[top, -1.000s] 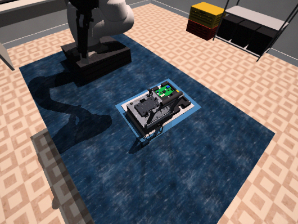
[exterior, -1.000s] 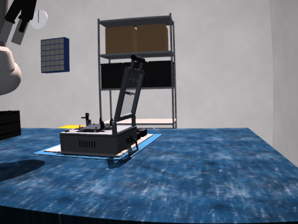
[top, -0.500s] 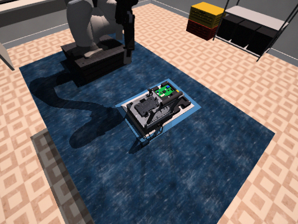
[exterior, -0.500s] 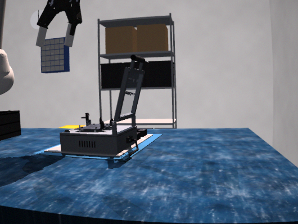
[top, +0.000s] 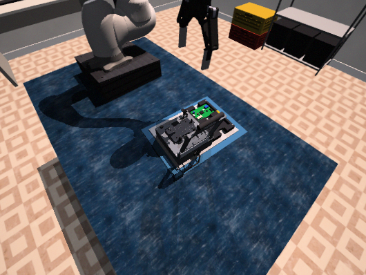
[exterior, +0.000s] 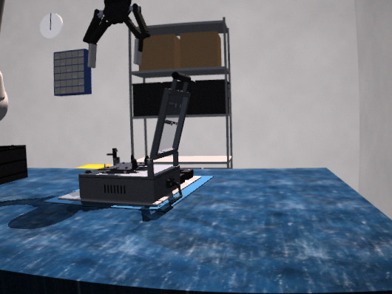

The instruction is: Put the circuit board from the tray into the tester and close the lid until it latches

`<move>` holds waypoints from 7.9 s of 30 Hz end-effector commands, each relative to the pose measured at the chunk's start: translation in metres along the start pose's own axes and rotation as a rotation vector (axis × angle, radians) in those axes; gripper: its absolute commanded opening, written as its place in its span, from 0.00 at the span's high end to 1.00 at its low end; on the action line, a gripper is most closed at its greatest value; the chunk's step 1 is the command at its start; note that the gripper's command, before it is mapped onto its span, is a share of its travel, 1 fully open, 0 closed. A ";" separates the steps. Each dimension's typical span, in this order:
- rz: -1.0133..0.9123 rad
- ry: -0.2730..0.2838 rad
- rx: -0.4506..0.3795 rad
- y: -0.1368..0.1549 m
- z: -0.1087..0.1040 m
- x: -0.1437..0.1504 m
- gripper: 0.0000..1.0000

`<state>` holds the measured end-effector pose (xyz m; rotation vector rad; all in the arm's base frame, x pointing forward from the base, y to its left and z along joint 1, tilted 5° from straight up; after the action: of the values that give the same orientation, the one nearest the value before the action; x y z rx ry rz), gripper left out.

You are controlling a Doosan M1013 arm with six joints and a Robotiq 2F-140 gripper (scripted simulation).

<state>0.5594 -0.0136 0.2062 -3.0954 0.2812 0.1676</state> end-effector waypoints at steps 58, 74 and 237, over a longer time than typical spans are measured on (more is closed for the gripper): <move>-0.279 0.059 0.035 -0.068 -0.004 0.021 0.42; -0.823 0.068 0.018 -0.068 -0.004 0.021 0.42; -1.532 0.075 -0.007 -0.077 0.232 0.035 0.42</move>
<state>0.5837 0.0646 -0.0264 -2.3894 -1.9091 -0.0142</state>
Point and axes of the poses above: the point where the finger pads meet when closed, its own z axis out along the fingers, its own x axis across the jaws, y = z × x, the point moved 1 cm from there along -z, back along the fingers, and after that the axes turned 12 degrees about -z, right-handed, at the moved point
